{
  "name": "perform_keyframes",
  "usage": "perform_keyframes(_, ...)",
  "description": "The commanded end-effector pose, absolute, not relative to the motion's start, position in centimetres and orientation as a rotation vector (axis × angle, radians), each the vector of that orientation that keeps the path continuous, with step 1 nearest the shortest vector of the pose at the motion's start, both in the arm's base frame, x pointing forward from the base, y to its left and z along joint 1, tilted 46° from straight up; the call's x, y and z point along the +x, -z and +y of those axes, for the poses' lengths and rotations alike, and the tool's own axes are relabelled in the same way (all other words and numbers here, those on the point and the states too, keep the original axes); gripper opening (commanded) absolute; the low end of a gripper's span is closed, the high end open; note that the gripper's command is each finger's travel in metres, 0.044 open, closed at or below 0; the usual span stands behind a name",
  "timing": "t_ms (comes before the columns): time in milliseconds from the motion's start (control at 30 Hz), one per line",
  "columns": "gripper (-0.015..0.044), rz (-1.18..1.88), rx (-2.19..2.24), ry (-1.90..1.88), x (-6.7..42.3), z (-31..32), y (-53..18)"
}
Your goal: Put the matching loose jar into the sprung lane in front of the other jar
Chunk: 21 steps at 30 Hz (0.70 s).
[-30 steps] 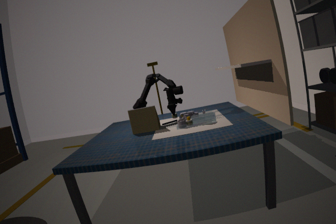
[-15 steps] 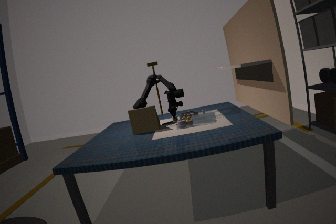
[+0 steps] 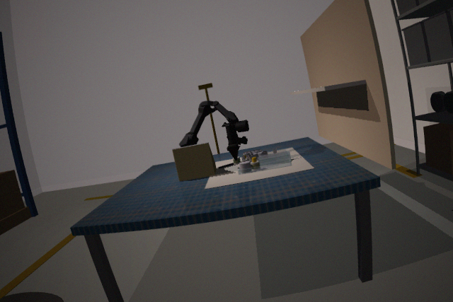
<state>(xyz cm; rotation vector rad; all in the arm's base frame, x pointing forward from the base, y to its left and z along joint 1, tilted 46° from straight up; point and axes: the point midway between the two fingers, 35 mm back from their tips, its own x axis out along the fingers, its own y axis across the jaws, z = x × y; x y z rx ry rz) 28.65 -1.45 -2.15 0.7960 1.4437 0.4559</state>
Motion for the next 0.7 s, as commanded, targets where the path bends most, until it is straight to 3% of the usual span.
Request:
perform_keyframes(0,0.0,1.437,0.799,-0.457,29.12,-1.54,2.03)
perform_keyframes(667,0.0,1.436,0.799,-0.457,30.06,-1.71,2.07)
